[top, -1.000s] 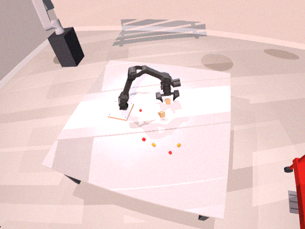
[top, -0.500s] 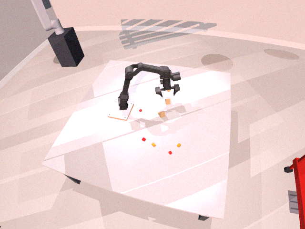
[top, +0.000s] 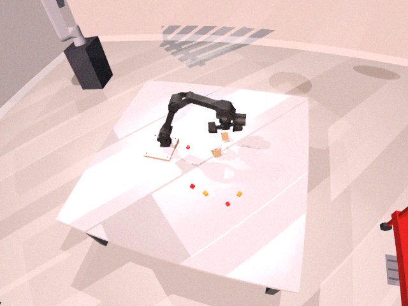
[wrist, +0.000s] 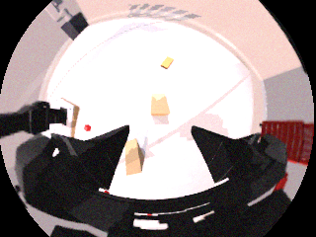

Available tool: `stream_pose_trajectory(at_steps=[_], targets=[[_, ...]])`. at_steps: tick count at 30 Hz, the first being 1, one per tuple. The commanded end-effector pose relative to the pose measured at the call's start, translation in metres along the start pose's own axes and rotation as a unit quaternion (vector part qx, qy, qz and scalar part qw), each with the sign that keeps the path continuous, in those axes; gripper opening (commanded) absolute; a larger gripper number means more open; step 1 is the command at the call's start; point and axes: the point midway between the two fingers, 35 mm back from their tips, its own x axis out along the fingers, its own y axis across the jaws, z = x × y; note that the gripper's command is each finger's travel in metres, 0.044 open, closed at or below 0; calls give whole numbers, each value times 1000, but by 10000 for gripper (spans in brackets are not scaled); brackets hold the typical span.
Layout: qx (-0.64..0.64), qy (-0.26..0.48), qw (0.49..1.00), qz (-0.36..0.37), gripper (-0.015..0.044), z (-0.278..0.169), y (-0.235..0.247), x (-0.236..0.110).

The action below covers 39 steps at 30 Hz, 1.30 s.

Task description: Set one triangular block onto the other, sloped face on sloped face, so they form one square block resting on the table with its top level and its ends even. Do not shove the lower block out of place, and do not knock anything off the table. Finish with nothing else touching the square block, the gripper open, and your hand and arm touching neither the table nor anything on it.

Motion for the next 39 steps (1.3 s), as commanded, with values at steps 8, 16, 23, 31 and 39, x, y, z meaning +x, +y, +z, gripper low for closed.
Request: stream_pose_trajectory(at_steps=[8, 16, 23, 31, 39], targets=[[-13, -25, 1000, -1, 440, 6, -2, 1], [-13, -25, 1000, -1, 440, 6, -4, 14], [-13, -26, 1000, -1, 440, 7, -5, 25], [-13, -26, 1000, -1, 440, 7, -6, 38], [-13, -26, 1000, -1, 440, 8, -6, 51]])
